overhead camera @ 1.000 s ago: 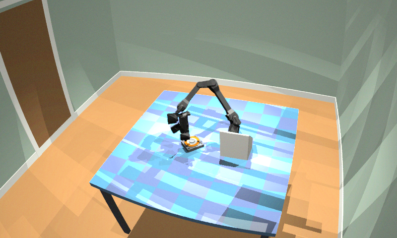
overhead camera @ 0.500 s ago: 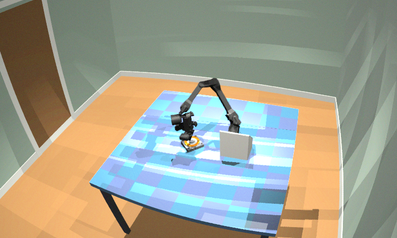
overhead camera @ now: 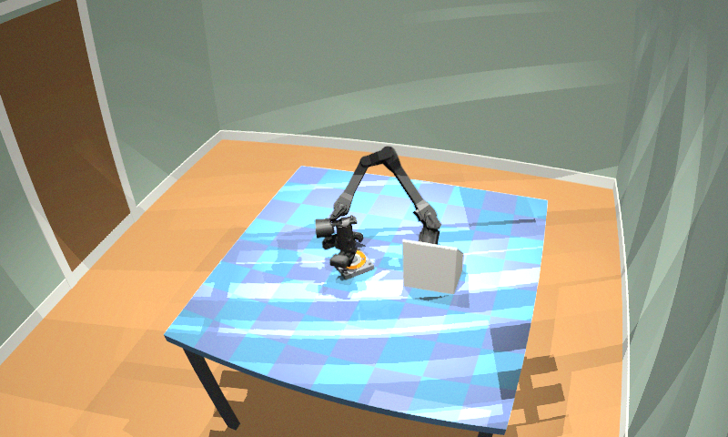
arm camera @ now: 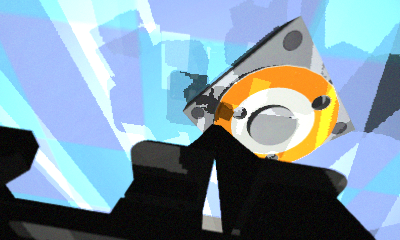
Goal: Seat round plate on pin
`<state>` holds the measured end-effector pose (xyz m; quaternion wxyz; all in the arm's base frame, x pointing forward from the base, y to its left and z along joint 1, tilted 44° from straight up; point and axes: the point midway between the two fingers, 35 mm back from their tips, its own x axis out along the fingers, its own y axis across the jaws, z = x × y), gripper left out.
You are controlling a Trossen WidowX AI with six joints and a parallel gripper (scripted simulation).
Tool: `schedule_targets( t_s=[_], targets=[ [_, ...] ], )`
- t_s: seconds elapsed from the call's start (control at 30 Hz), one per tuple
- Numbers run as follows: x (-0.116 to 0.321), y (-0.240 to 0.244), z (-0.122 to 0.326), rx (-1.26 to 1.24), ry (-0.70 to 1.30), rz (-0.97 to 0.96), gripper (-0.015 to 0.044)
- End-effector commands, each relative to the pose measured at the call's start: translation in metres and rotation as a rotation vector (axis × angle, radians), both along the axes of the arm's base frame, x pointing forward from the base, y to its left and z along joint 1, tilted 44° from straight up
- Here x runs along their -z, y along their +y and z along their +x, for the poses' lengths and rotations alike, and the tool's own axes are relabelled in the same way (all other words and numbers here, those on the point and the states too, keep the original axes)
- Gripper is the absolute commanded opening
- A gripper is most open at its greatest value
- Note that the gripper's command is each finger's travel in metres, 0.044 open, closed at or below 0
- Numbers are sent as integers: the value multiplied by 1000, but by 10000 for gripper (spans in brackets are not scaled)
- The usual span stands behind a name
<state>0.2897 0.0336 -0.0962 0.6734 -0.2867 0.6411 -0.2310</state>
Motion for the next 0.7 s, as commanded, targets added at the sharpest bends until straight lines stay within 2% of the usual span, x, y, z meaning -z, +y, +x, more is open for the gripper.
schedule_targets(
  t_s=[0.0, 0.67],
  targets=[
    [2, -1, 2, -8, 0, -5, 0],
    [2, -1, 22, -8, -1, -5, 0]
  ],
)
